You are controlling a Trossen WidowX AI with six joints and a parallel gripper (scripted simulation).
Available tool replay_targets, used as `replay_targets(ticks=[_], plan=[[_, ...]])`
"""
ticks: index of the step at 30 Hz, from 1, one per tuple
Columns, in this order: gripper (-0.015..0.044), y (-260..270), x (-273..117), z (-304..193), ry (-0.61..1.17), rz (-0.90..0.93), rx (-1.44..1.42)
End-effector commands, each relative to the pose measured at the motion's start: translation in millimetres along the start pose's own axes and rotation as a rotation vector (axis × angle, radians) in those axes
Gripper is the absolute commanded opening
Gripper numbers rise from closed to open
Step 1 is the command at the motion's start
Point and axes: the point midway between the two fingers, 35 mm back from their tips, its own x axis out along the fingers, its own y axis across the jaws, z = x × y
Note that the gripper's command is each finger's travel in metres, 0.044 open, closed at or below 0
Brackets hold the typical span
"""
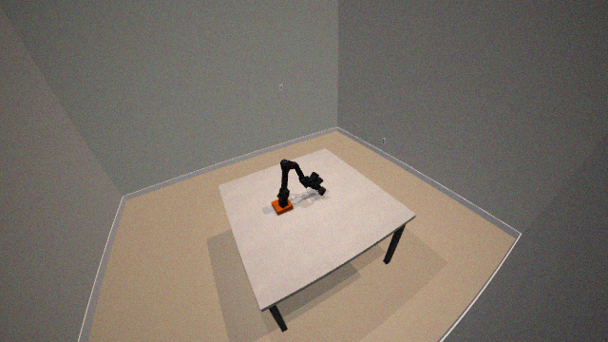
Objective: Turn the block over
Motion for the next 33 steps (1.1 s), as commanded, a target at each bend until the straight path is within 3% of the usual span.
replay_targets(ticks=[1, 14, 33], plan=[[0.0000, -1, 1, -8, -0.049, -0.006, 0.006], [0.0000, 0, -11, -15, -0.225, -0.005, 0.008], [0.0000, 0, -14, -13, -0.253, -0.005, 0.008]])
